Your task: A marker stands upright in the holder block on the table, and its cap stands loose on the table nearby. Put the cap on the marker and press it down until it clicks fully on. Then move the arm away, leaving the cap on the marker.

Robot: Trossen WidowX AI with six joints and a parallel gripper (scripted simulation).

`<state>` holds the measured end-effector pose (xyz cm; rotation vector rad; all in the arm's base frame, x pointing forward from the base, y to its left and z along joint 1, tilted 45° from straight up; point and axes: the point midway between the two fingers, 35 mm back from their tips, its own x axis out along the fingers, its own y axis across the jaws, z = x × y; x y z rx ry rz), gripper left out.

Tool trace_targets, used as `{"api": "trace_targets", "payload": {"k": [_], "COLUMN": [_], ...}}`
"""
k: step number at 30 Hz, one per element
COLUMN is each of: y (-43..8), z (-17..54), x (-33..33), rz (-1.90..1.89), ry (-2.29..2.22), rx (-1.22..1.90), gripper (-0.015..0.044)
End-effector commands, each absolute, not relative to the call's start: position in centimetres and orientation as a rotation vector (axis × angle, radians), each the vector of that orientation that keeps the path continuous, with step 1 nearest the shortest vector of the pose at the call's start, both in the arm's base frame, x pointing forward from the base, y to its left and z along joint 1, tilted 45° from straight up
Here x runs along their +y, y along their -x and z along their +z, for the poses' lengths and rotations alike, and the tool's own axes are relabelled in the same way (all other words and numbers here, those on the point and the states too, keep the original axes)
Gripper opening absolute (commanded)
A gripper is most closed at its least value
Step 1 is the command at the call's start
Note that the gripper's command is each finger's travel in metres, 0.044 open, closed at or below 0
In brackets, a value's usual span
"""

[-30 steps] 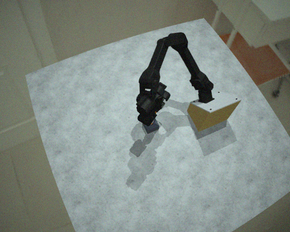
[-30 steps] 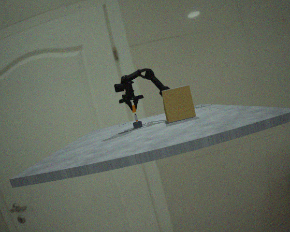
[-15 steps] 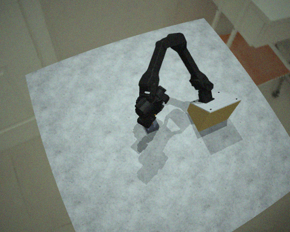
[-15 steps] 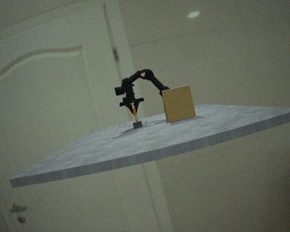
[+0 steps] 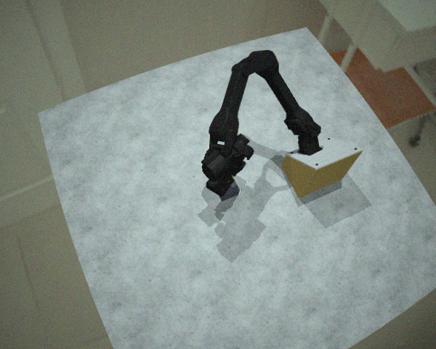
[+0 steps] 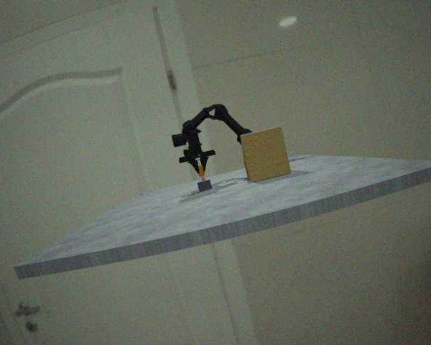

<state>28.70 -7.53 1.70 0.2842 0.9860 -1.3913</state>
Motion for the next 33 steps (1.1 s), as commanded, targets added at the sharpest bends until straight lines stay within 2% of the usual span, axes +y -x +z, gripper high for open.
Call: {"api": "trace_targets", "payload": {"k": [1, 10, 27, 33], "y": [-28.5, -28.4, -28.5, -29.4], "z": [1.3, 1.2, 1.3, 5.8], "x": [-8.0, -8.1, -8.0, -3.5], "rz": [-1.393, -1.393, -1.394, -1.392], "ry": [-0.277, -0.276, -0.282, -0.284], "rx": [0.987, 0.987, 0.987, 0.99], "gripper": [0.0, 0.0, 0.044, 0.044]}}
